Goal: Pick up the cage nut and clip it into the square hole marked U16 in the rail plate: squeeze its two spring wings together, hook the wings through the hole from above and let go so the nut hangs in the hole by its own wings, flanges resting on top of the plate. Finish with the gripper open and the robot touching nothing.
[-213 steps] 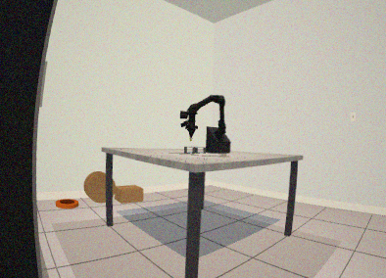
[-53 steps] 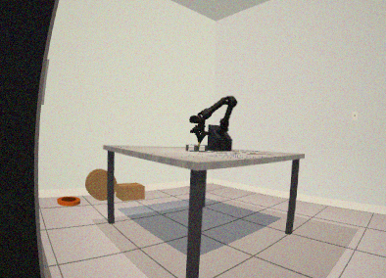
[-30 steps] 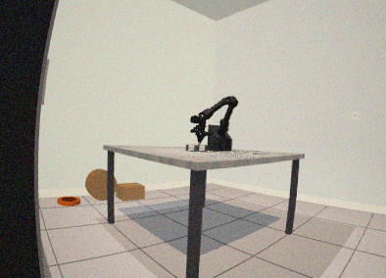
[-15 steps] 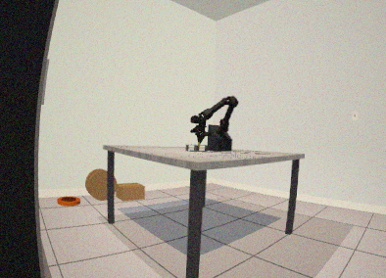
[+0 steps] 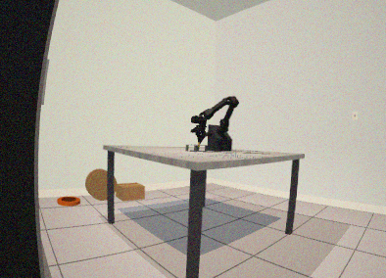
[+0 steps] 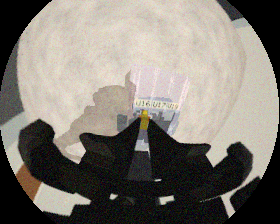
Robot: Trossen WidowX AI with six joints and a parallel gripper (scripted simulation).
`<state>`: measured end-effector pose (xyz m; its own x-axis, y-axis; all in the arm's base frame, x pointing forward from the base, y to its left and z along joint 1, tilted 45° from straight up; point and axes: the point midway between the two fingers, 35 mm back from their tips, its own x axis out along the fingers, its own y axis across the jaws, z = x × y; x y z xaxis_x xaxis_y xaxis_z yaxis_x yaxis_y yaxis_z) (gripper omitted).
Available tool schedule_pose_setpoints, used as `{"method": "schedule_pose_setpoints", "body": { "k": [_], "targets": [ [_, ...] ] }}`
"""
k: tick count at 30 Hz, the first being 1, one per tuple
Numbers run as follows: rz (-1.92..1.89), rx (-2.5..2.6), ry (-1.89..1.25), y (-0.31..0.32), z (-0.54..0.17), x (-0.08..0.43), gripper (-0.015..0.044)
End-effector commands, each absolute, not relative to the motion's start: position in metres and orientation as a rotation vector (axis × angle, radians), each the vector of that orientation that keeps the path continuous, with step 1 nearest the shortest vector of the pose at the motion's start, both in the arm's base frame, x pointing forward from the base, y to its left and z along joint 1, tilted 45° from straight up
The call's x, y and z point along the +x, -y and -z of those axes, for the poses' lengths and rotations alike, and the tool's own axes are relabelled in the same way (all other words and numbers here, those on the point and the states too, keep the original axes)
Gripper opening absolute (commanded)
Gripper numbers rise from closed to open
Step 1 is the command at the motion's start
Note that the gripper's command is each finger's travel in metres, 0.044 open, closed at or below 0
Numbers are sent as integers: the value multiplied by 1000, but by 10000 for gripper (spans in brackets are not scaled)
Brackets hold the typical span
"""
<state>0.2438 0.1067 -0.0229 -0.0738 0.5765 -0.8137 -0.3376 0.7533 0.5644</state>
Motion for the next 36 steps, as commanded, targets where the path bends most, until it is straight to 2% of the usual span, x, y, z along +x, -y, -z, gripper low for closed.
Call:
{"method": "schedule_pose_setpoints", "body": {
  "k": [1,36],
  "targets": [
    [-751,199,-1463,-107,23,243,32],
    [-704,156,-1463,-110,22,242,32]
  ]
}}
